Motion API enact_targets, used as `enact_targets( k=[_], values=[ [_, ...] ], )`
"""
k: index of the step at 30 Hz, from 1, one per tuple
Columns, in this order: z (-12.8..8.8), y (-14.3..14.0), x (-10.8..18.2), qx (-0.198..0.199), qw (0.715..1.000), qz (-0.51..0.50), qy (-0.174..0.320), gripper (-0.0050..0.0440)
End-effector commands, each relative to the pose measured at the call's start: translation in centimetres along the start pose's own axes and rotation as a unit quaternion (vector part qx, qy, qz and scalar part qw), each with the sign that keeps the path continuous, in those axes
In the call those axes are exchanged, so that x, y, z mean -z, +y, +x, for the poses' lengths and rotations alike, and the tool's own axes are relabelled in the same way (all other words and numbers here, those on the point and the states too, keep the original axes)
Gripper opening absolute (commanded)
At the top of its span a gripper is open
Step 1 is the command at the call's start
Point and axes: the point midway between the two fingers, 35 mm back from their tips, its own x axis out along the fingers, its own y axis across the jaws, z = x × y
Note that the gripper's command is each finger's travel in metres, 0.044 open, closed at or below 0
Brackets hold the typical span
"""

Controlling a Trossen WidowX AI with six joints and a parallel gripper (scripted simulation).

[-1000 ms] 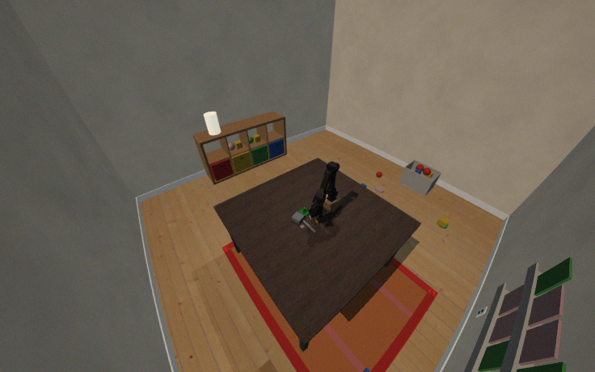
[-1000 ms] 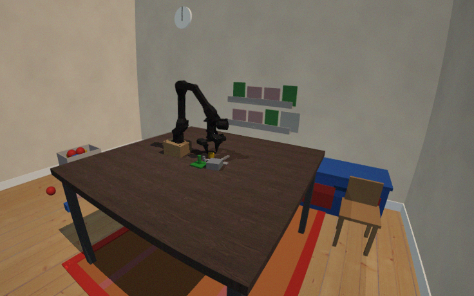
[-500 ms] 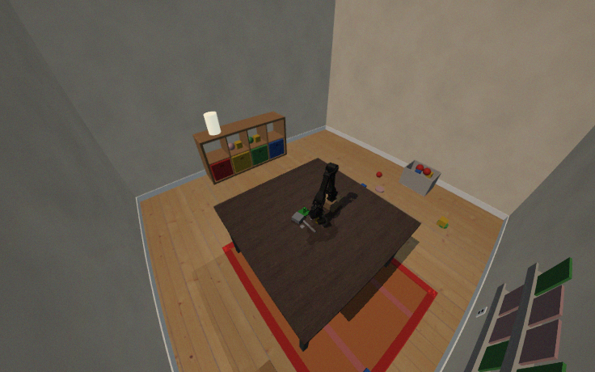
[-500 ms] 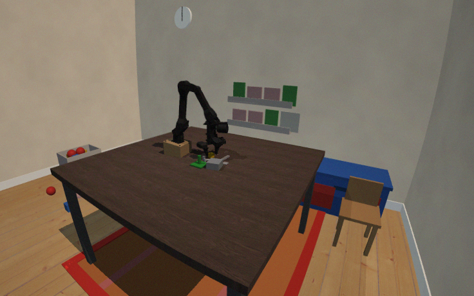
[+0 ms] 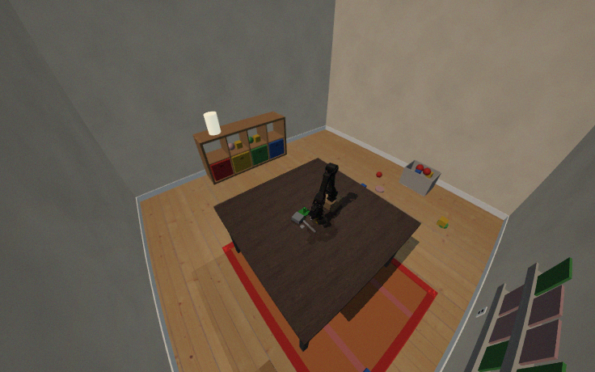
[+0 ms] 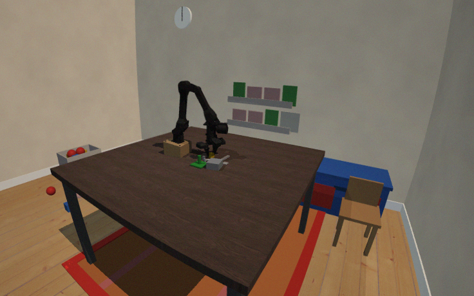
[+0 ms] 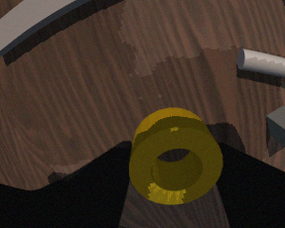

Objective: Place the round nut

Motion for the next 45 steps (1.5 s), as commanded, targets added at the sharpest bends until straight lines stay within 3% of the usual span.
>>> enact_targets(
  k=[1, 4, 11, 45],
  values=[
    [0.0, 0.0, 0.0, 0.000, 1.000, 0.000, -0.001, 0.0185],
    [0.0, 0.0, 0.0, 0.000, 1.000, 0.000, -0.001, 0.0165],
    [-1.3, 0.3, -0.3, 0.000, 1.000, 0.000, -0.001, 0.0000],
    [-11.1, 0.2, -0.2, 0.000, 1.000, 0.000, -0.001, 0.0000]
  ],
)
